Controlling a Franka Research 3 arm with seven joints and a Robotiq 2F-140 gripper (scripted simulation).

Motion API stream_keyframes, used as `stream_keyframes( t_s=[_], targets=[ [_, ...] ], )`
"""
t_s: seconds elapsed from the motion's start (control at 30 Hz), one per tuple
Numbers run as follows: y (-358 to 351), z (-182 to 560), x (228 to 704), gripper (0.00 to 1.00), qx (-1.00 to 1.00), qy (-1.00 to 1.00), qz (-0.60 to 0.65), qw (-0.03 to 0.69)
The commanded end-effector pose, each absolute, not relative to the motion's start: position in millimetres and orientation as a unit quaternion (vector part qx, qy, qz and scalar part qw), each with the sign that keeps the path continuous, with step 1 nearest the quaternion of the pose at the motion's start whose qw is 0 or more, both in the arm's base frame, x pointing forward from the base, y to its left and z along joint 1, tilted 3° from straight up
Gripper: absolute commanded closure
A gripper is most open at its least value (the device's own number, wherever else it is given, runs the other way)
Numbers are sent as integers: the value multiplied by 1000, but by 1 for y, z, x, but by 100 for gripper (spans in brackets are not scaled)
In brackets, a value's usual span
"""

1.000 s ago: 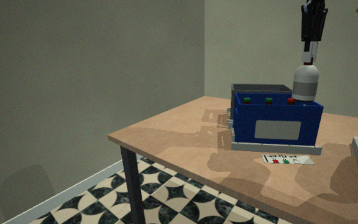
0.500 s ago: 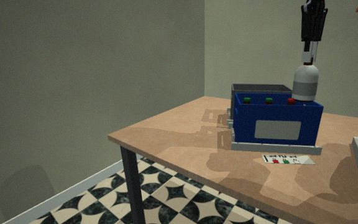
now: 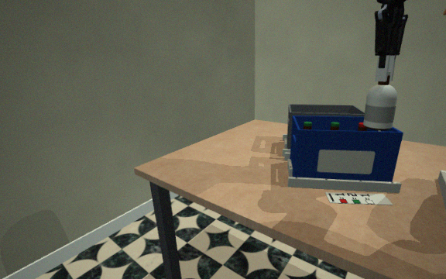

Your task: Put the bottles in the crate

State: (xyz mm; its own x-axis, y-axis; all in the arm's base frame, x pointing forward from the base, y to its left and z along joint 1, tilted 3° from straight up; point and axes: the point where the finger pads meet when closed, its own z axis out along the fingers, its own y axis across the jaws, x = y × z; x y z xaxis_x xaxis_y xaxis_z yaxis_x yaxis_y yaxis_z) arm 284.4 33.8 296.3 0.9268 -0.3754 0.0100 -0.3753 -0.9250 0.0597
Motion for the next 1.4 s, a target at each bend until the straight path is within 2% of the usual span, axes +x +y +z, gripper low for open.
stream_keyframes(
  t_s=[0.0,1.37],
  targets=[
    [35,296,289,100,981,-191,6,29],
    [34,261,290,100,981,-191,6,29]
  ],
)
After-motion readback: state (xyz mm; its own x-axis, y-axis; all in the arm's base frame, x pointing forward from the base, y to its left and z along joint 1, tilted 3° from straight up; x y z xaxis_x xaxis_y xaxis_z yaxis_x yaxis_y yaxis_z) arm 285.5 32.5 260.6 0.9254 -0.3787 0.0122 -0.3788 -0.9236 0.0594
